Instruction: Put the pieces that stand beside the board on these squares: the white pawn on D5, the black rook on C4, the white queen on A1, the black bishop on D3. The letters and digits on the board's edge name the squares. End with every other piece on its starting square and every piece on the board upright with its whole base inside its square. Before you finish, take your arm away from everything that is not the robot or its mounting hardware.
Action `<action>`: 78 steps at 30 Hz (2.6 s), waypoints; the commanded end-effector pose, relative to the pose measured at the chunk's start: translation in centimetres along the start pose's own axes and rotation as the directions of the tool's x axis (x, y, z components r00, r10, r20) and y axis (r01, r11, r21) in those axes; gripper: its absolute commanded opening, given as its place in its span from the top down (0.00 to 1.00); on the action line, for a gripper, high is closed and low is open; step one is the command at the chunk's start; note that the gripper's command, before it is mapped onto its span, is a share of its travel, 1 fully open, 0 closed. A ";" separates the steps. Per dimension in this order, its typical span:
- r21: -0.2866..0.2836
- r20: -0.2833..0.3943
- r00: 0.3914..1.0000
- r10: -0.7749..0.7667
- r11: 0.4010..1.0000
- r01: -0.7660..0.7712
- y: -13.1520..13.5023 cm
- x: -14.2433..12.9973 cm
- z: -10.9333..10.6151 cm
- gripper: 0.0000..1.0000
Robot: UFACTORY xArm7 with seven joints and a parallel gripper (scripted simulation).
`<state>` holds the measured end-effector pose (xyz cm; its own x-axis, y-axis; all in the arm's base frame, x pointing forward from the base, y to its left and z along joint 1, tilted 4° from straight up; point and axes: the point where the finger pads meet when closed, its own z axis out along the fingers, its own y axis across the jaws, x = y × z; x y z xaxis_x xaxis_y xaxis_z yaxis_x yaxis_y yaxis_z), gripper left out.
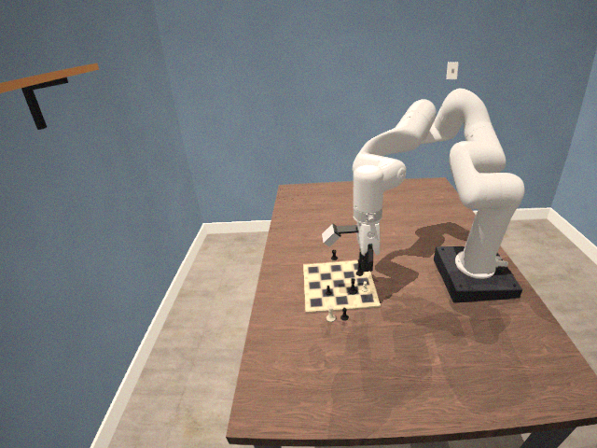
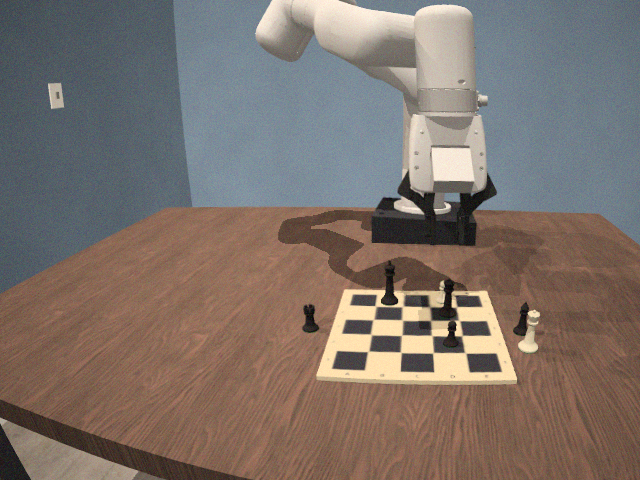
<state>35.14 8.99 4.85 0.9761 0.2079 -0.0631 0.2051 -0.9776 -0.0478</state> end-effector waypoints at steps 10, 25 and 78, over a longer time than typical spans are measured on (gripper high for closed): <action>0.000 -0.003 1.000 0.000 1.000 0.000 0.0 0.1 -0.8 0.00; 0.000 -0.003 1.000 0.003 1.000 -0.003 0.0 0.1 -0.8 0.00; 0.003 0.001 -0.601 0.799 -0.601 -0.799 17.8 7.5 0.4 0.63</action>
<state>45.90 -6.78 3.00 -0.4127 -0.9109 -0.0047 -0.9079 0.4109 0.0824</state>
